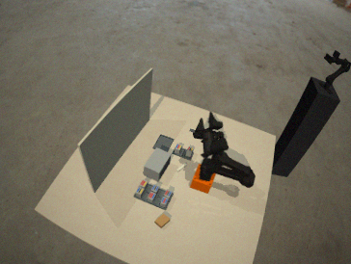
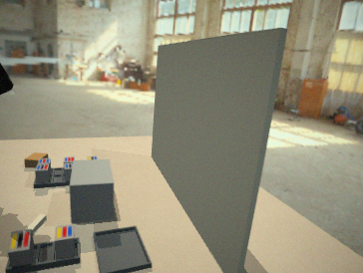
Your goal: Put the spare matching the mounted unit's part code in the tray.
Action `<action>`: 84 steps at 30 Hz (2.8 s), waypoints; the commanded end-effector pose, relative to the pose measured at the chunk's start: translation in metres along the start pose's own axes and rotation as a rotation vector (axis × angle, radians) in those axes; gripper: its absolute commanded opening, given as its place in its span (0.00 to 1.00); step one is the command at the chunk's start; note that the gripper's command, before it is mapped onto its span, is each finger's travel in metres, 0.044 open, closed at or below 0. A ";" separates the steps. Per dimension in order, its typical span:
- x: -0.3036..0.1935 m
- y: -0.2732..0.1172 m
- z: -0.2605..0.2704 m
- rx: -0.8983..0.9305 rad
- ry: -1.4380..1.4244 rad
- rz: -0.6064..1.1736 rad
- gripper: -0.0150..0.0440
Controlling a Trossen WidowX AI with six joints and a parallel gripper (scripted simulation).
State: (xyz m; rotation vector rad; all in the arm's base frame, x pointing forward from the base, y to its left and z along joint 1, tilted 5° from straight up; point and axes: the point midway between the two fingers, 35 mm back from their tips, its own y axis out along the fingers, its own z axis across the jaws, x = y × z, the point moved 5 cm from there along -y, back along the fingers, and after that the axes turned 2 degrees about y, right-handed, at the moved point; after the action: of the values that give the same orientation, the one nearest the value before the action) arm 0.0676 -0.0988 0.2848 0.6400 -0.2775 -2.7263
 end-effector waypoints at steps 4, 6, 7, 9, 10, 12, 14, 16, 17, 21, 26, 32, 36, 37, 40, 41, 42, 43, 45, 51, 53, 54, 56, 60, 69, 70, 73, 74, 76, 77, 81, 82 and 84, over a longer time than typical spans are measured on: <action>0.000 0.000 0.000 0.000 0.000 0.000 1.00; 0.000 0.000 0.000 0.000 0.000 0.000 1.00; -0.001 0.001 0.000 -0.004 -0.013 0.005 1.00; -0.013 0.005 0.002 -0.034 -0.112 0.045 1.00; -0.023 0.008 0.002 -0.057 -0.186 0.075 1.00; -0.041 0.015 0.001 -0.105 -0.332 0.139 1.00; -0.060 0.021 -0.002 -0.154 -0.475 0.207 1.00; -0.077 0.026 -0.006 -0.200 -0.614 0.275 1.00; -0.086 0.029 -0.008 -0.224 -0.688 0.314 1.00; -0.121 0.038 -0.023 -0.324 -0.978 0.482 1.00; -0.158 0.046 -0.051 -0.456 -1.301 0.725 1.00; -0.194 0.050 -0.094 -0.626 -1.607 1.058 1.00; -0.211 0.048 -0.126 -0.745 -1.752 1.311 1.00; -0.215 0.048 -0.134 -0.776 -1.779 1.378 1.00; -0.223 0.044 -0.159 -0.869 -1.837 1.588 1.00; -0.226 0.043 -0.167 -0.900 -1.848 1.660 1.00; -0.228 0.041 -0.176 -0.931 -1.854 1.733 1.00; -0.229 0.039 -0.184 -0.963 -1.855 1.807 1.00; -0.232 0.035 -0.200 -1.025 -1.841 1.957 1.00; -0.234 0.027 -0.227 -1.132 -1.767 2.217 1.00; -0.234 0.027 -0.227 -1.132 -1.767 2.217 1.00; -0.234 0.027 -0.227 -1.132 -1.767 2.217 1.00; -0.234 0.026 -0.229 -1.132 -1.767 2.217 1.00; -0.220 0.014 -0.265 -1.131 -1.767 2.218 1.00; -0.212 0.007 -0.280 -1.131 -1.767 2.218 1.00; -0.212 0.007 -0.280 -1.131 -1.767 2.218 1.00; -0.212 0.007 -0.280 -1.131 -1.767 2.218 1.00; -0.212 0.007 -0.280 -1.131 -1.767 2.218 1.00; -0.212 0.007 -0.280 -1.131 -1.767 2.218 1.00; -0.212 0.007 -0.280 -1.131 -1.767 2.218 1.00; -0.191 0.027 -0.276 -1.269 -1.708 2.060 1.00; -0.176 0.038 -0.274 -1.354 -1.663 1.952 1.00; -0.145 0.059 -0.268 -1.506 -1.567 1.731 1.00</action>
State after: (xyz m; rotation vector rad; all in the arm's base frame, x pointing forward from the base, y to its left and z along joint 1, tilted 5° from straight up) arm 0.3584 -0.0911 0.1228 -1.4639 0.3856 -0.3630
